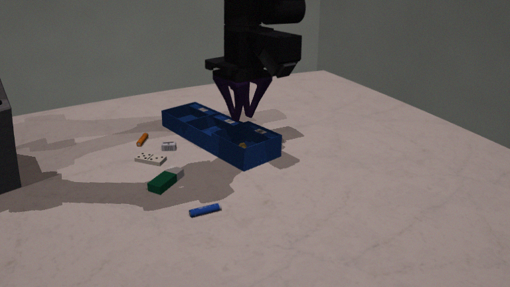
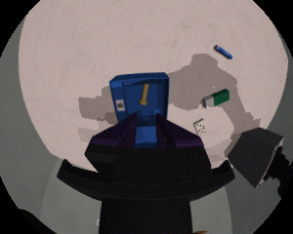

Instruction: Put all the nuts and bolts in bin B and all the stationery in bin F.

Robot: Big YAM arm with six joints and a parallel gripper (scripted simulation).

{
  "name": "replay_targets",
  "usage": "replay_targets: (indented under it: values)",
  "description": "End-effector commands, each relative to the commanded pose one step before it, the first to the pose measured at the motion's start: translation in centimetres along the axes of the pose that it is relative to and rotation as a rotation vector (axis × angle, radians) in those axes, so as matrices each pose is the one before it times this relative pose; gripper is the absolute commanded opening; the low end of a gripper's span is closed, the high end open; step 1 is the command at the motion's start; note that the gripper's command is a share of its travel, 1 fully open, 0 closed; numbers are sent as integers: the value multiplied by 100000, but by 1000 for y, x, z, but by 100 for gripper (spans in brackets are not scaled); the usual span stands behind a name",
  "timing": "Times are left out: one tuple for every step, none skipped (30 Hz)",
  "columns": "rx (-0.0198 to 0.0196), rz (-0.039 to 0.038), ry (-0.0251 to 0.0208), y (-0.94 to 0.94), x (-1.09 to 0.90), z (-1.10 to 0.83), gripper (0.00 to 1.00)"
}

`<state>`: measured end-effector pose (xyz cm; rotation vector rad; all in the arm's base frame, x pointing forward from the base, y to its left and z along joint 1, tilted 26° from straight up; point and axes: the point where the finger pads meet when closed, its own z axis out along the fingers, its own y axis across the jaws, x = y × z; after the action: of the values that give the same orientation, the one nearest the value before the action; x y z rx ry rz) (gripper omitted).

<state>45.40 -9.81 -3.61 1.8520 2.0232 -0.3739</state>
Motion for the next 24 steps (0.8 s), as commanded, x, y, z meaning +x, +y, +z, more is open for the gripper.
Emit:
replay_targets:
  values:
    - [-1677,1132,-831,1344,-711,282,26]
    - [128,-46,21,-46,5,16,26]
    - [-92,75,-26,49,-34,8,26]
    - [-27,43,-6,-6,1,14,26]
    - [-39,8,-4,-2,13,9,26]
    - [93,-88,22,-37,27,7,26]
    - [140,-106,31,-51,31,8,26]
    - [64,-30,12,-34,15,15,26]
    - [-14,19,-4,-15,5,17,26]
    - [0,0,0,0,0,0,26]
    - [0,0,0,0,0,0,26]
    - [-12,23,-4,-16,4,18,26]
    - [-14,14,-4,-15,5,17,26]
    - [126,-57,21,-53,12,19,26]
    - [157,-68,27,-64,16,20,26]
    - [93,-28,15,-49,13,21,26]
    - [16,-2,2,-30,12,20,26]
    - [-9,-4,-1,-23,14,18,26]
    - [-12,-10,0,-22,17,17,26]
    - [171,-93,33,-71,27,18,26]
    - [-295,-37,-46,724,-569,-271,26]
    - [-15,7,-1,6,-5,5,26]
    - [-27,13,-4,9,-5,5,26]
    - [538,-8774,418,-1718,2494,18,28]
